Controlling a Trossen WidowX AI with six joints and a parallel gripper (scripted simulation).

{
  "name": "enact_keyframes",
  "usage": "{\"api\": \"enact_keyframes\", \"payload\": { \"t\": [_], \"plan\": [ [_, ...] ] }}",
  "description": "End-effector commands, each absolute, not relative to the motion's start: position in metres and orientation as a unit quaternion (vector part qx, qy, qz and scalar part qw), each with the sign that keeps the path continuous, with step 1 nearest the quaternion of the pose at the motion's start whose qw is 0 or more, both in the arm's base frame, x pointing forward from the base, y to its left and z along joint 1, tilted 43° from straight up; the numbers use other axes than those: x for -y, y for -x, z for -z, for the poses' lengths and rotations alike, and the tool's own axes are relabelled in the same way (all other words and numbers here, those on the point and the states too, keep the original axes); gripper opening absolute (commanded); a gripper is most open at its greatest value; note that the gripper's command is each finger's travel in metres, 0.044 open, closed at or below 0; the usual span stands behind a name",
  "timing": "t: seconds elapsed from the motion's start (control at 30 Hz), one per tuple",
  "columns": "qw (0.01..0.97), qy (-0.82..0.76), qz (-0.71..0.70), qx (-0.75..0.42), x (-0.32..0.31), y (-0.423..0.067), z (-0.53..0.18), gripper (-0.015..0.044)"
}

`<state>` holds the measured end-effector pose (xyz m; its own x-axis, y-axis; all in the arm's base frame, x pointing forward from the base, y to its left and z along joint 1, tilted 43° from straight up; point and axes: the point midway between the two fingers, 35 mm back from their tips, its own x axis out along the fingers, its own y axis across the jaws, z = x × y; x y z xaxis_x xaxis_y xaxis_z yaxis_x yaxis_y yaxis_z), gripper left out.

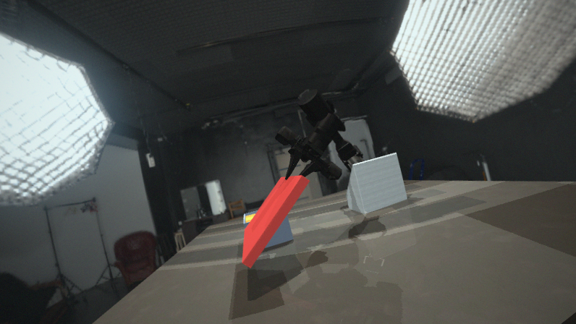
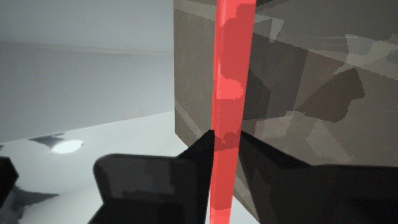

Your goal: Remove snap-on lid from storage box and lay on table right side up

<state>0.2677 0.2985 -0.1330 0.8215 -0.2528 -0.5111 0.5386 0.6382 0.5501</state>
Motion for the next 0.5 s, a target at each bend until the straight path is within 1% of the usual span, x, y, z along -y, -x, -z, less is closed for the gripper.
{"api": "enact_keyframes", "payload": {
  "t": [0.0, 0.47],
  "plan": [
    [0.885, -0.358, 0.224, -0.197, -0.2956, -0.2678, 0.1365, 0.0000],
    [0.885, -0.358, 0.224, -0.196, -0.2882, -0.2692, 0.1448, 0.0000]
  ]
}}
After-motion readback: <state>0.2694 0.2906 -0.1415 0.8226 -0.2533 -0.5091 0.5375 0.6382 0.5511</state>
